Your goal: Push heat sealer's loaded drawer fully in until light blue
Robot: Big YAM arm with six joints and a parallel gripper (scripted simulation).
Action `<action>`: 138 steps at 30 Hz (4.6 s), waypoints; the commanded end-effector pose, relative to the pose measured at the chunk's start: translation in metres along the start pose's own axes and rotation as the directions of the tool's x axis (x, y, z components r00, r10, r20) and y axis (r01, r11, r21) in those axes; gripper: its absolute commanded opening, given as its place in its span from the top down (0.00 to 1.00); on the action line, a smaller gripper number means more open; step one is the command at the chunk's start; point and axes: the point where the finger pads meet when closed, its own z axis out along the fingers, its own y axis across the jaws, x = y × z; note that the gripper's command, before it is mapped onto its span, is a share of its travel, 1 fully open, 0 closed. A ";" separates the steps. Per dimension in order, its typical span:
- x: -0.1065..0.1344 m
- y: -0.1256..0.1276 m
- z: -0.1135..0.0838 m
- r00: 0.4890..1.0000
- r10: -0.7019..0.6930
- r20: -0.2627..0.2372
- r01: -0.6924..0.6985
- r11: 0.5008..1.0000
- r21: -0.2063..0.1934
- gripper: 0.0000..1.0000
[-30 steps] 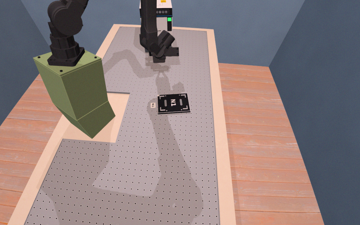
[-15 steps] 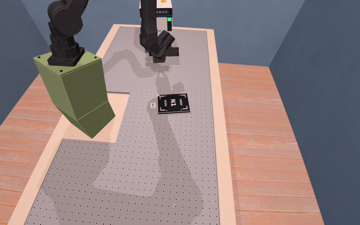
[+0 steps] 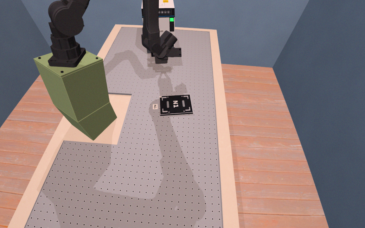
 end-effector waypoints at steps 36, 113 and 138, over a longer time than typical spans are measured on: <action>0.006 -0.009 0.002 1.000 0.023 -0.008 -0.023 1.000 0.015 1.00; 0.005 0.023 0.035 1.000 0.016 -0.013 -0.016 1.000 0.009 1.00; 0.004 0.047 0.064 1.000 0.015 -0.012 -0.014 1.000 0.008 1.00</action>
